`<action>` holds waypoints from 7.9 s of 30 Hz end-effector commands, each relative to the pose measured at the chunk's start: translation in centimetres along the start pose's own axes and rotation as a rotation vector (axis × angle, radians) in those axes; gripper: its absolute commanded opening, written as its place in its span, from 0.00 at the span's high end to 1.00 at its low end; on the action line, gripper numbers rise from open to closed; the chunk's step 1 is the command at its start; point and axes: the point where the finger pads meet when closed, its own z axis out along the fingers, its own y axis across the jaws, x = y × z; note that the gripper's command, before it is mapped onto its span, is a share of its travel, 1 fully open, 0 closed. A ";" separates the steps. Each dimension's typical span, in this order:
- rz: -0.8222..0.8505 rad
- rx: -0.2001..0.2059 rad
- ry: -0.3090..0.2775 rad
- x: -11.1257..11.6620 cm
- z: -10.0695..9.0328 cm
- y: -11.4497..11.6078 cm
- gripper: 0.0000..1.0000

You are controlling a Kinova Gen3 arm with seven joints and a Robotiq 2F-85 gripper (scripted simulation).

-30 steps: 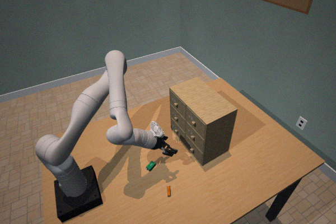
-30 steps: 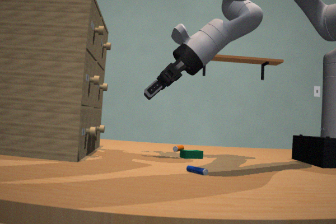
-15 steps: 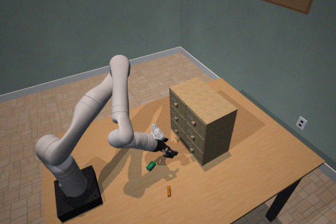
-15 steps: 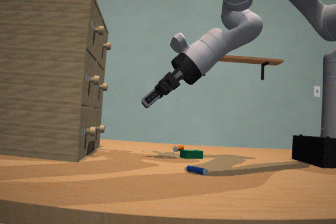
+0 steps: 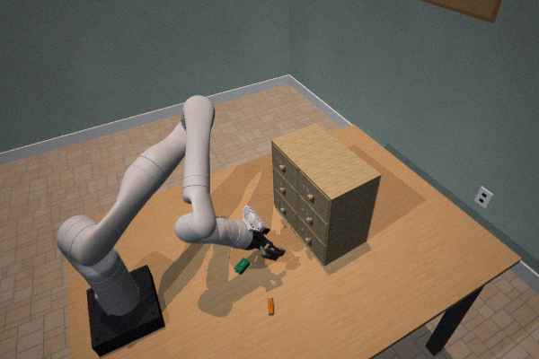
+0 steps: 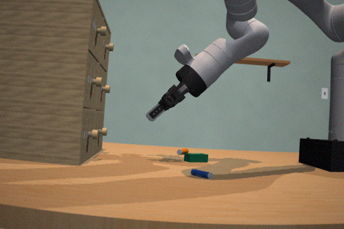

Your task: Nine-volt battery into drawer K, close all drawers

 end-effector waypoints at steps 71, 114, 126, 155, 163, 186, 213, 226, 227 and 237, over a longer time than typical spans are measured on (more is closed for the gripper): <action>0.000 -0.001 0.001 0.2 -0.2 0.1 0.00; 0.001 0.000 -0.025 3.4 -3.7 0.0 0.00; 0.001 0.000 -0.065 3.5 -4.4 0.0 0.00; 0.001 0.000 -0.268 3.8 -7.7 0.0 0.00; 0.001 -0.001 -0.342 4.0 -8.9 0.0 0.00; 0.001 0.000 -0.582 4.4 -12.8 0.0 0.00; 0.001 0.000 -0.763 4.7 -15.7 0.0 0.00; 0.001 -0.001 -0.784 4.8 -16.1 0.0 0.00; 0.001 -0.001 -0.784 4.8 -16.1 0.0 0.00; 0.001 -0.001 -0.785 4.8 -16.1 0.0 0.00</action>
